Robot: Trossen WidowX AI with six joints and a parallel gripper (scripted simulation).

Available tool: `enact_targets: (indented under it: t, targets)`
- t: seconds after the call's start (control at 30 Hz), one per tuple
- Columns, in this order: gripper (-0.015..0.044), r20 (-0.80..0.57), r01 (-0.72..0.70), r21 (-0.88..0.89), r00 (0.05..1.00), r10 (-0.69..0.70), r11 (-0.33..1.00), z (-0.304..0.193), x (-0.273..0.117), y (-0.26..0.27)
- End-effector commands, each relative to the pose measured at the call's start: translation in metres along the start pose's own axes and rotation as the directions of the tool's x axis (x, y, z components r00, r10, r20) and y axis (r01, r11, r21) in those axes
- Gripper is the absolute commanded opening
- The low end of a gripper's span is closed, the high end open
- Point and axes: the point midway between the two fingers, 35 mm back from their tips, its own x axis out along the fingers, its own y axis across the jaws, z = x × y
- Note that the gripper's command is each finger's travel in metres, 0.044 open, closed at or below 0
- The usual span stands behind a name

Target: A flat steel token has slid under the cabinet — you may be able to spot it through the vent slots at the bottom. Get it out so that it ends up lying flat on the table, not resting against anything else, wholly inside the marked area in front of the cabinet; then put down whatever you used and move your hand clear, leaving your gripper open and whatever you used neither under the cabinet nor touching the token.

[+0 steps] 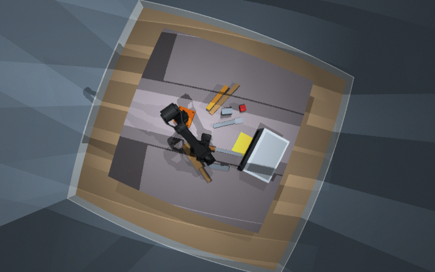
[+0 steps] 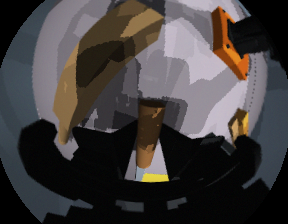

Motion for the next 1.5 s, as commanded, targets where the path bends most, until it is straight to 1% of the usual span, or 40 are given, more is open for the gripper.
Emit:
enact_targets:
  t: [0.0, 0.37, 0.6, 0.63, 0.77, 0.87, 1.37, 1.47]
  targets:
    - [0.0000, 0.003, -0.001, 0.002, 1.000, 0.001, 1.000, 0.0026, -0.0009, 0.0039]
    - [0.0000, 0.005, -0.001, 0.001, 1.000, 0.001, 1.000, 0.0079, -0.0030, 0.0123]
    - [0.0184, 0.006, 0.003, -0.002, 1.000, -0.003, 1.000, 0.0073, -0.0019, 0.0095]
    - [0.0200, 0.006, 0.003, -0.002, 1.000, -0.003, 1.000, 0.0073, -0.0019, 0.0095]
    - [0.0200, 0.005, 0.002, -0.002, 1.000, -0.002, 1.000, 0.0073, -0.0020, 0.0096]
    - [0.0270, 0.005, 0.000, -0.002, 1.000, 0.000, 1.000, 0.0073, -0.0019, 0.0096]
    - [0.0270, 0.005, 0.000, -0.002, 1.000, 0.000, 1.000, 0.0091, 0.0023, 0.0090]
    - [0.0191, 0.003, 0.000, -0.003, 1.000, 0.000, 1.000, 0.0077, 0.0000, 0.0092]
